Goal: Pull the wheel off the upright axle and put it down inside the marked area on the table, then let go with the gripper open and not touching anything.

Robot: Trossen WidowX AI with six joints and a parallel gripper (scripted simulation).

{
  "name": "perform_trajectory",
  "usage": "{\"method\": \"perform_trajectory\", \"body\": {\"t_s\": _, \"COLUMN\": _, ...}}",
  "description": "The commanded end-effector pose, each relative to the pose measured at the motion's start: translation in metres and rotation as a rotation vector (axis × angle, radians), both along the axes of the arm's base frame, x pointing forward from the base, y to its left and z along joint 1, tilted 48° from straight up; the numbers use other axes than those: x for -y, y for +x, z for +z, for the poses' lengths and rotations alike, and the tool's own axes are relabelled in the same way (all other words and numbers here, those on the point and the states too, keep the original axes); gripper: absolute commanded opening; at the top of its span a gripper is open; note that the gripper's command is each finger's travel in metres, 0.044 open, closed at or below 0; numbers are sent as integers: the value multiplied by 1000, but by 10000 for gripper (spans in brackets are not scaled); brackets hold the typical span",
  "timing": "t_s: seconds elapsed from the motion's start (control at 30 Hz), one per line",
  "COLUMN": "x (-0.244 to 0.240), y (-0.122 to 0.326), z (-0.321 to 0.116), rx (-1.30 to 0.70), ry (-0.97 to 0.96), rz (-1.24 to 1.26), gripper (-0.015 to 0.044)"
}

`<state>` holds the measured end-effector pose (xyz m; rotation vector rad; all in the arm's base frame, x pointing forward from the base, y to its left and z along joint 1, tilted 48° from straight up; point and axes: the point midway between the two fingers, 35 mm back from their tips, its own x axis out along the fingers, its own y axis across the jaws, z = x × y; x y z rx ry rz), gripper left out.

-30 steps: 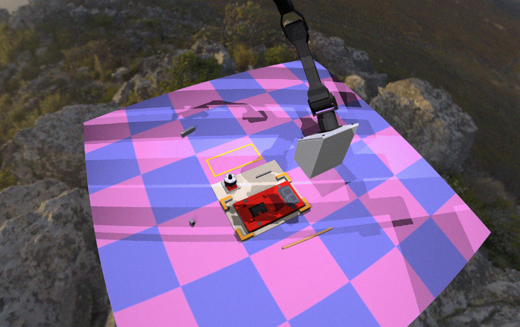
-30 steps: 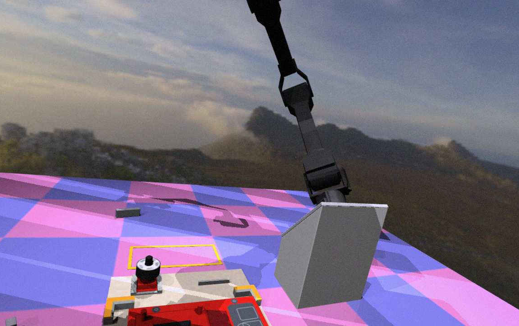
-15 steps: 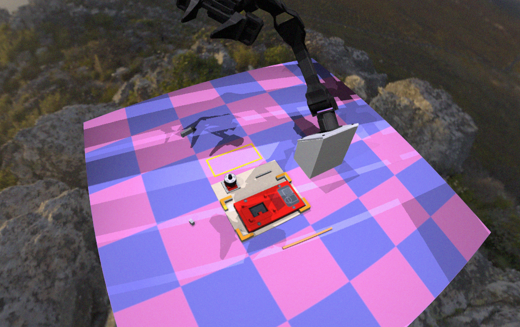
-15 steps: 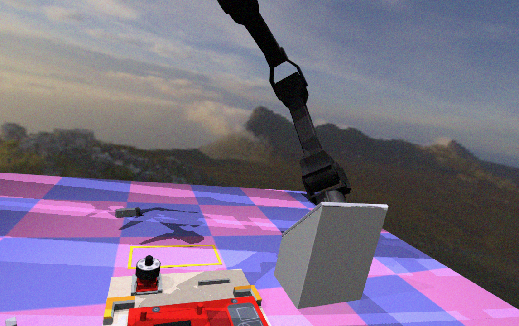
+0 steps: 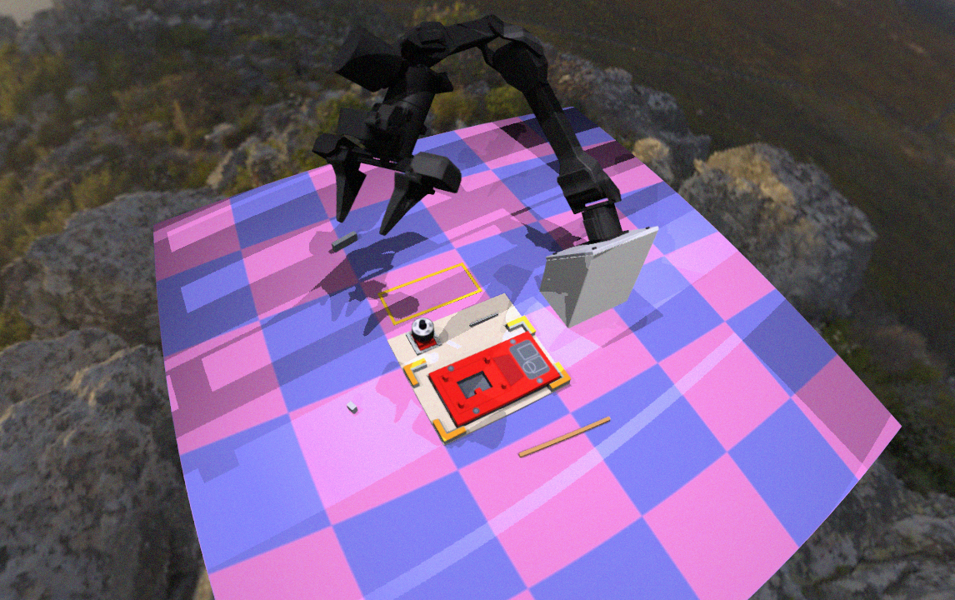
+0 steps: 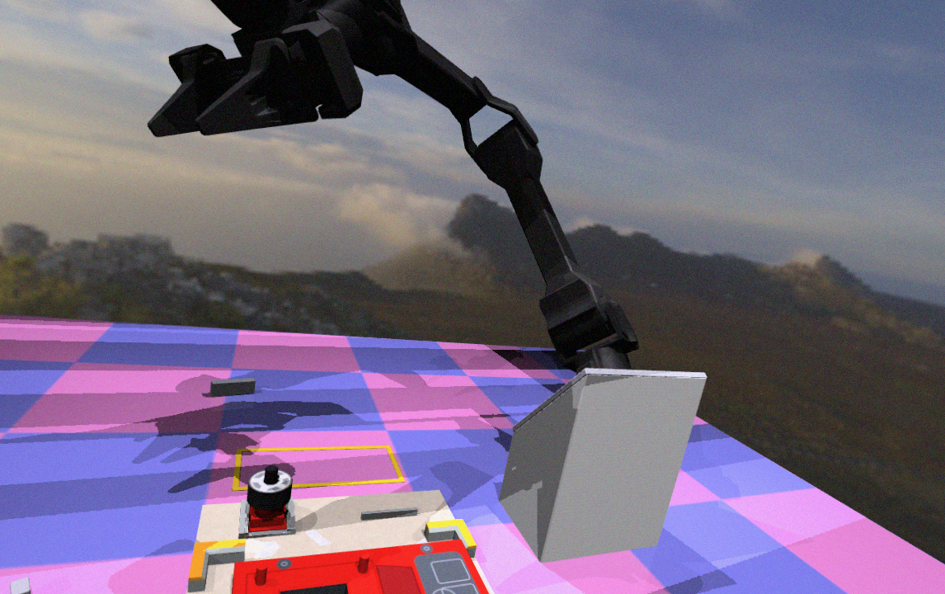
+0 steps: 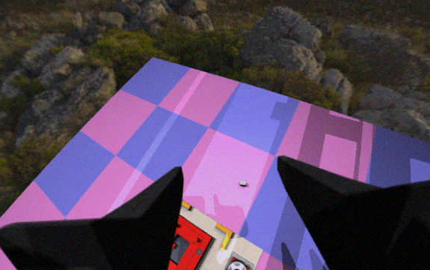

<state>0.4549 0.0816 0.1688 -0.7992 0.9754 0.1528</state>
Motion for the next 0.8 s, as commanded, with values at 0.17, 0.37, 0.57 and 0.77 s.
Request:
{"method": "perform_trajectory", "body": {"t_s": 0.17, "x": 77, "y": -28, "z": -71, "rx": -152, "ry": -77, "rz": -420, "gripper": 300}}
{"method": "perform_trajectory", "body": {"t_s": 0.37, "x": 132, "y": -63, "z": -108, "rx": -208, "ry": -185, "rz": -736, "gripper": 300}}
{"method": "perform_trajectory", "body": {"t_s": 0.57, "x": 175, "y": -99, "z": -131, "rx": -222, "ry": -312, "rz": -977, "gripper": 300}}
{"method": "perform_trajectory", "body": {"t_s": 0.77, "x": 172, "y": -101, "z": -135, "rx": -222, "ry": -316, "rz": -983, "gripper": 300}}
